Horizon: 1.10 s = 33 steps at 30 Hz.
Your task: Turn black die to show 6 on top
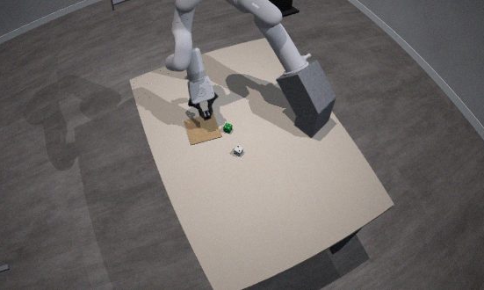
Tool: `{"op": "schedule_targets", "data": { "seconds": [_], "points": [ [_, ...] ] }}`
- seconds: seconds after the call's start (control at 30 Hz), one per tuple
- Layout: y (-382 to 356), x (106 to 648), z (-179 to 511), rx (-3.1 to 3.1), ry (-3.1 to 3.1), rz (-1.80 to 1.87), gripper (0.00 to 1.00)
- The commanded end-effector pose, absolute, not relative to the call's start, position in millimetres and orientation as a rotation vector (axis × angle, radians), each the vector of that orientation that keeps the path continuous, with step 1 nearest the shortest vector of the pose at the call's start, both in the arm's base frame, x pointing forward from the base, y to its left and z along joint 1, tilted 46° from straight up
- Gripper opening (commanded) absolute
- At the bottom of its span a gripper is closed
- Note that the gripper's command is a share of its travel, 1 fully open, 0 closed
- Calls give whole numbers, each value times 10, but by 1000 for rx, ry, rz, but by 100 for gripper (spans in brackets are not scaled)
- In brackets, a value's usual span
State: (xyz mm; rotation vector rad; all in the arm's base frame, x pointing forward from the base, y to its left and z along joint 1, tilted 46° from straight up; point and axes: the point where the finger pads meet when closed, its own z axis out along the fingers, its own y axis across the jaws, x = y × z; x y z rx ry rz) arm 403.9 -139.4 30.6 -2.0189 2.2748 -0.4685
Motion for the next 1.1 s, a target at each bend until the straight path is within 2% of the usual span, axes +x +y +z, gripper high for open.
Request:
{"op": "schedule_targets", "data": {
  "seconds": [0.0, 1.07],
  "points": [
    [-1379, 4017, 298, -2016, 2245, -380, 27],
    [-1419, 4250, 425, -1954, 2111, -314, 27]
  ]
}}
